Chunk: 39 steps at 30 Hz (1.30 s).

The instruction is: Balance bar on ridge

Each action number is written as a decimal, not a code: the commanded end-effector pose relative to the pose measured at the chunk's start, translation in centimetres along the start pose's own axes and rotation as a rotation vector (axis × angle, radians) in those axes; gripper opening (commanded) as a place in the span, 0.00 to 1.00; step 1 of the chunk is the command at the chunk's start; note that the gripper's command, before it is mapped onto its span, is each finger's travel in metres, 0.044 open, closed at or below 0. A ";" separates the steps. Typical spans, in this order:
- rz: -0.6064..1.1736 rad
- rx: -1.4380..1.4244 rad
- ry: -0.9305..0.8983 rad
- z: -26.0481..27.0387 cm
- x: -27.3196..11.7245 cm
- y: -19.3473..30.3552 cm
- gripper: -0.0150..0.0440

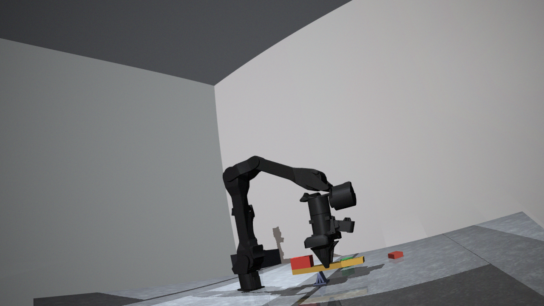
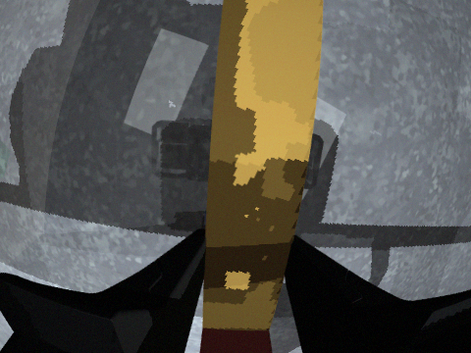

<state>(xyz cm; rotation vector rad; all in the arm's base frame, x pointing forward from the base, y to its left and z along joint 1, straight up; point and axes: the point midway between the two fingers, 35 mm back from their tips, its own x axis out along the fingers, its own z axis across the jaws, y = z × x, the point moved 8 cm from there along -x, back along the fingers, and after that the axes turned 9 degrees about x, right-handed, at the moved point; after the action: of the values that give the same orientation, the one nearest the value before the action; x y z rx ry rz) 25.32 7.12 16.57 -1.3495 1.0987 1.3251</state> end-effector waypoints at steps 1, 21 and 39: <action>0.000 0.000 0.000 0.0 0.0 0.0 0.25; 0.000 0.000 0.000 0.0 0.0 0.0 0.34; 0.000 0.000 0.000 0.0 0.0 0.0 0.54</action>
<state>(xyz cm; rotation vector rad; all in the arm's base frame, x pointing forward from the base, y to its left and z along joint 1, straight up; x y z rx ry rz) 25.31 7.12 16.57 -1.3493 1.0991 1.3255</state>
